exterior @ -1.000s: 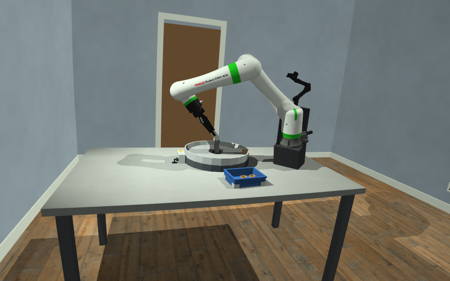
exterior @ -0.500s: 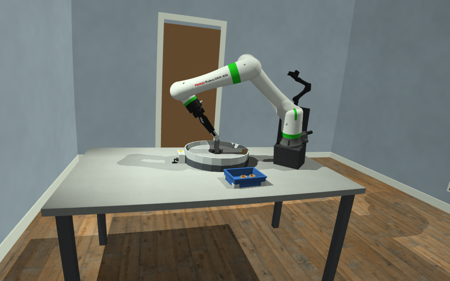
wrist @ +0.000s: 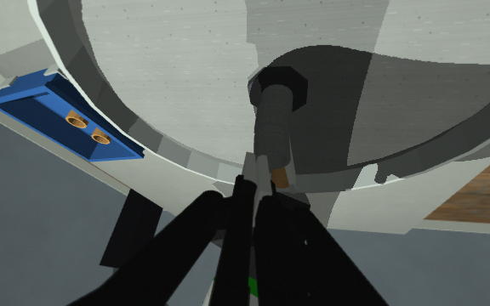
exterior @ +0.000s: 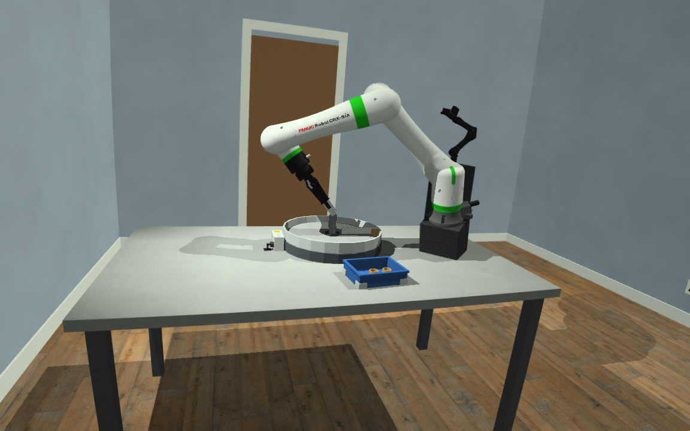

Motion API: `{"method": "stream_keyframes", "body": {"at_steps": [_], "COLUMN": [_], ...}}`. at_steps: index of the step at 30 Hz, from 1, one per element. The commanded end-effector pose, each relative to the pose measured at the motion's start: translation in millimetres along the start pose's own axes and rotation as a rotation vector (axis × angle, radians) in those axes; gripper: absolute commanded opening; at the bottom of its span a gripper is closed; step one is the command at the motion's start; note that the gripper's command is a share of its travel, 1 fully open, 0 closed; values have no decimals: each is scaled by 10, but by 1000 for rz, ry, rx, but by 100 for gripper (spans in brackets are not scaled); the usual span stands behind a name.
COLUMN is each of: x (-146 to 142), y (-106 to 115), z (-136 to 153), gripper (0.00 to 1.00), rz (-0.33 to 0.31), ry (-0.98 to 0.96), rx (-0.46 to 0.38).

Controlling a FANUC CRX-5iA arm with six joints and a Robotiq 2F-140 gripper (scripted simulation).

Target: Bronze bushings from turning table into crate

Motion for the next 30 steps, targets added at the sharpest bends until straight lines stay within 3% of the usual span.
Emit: {"method": "stream_keyframes", "body": {"at_steps": [1, 12, 13, 30], "x": [0, 0, 0, 0], "y": [2, 2, 2, 2], "z": [0, 0, 0, 0], "gripper": [0, 0, 7, 7], "rz": [0, 0, 0, 0], "ry": [0, 0, 0, 0], "rx": [0, 0, 0, 0]}}
Point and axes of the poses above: the point where the finger pads meet when closed, its own y axis back along the fingers, its own x axis across the jaws, z = x × y, the point moved 5 cm from there along y, back along the fingers, and after that the axes turned 15 degrees about -y, right-handed, at the moved point
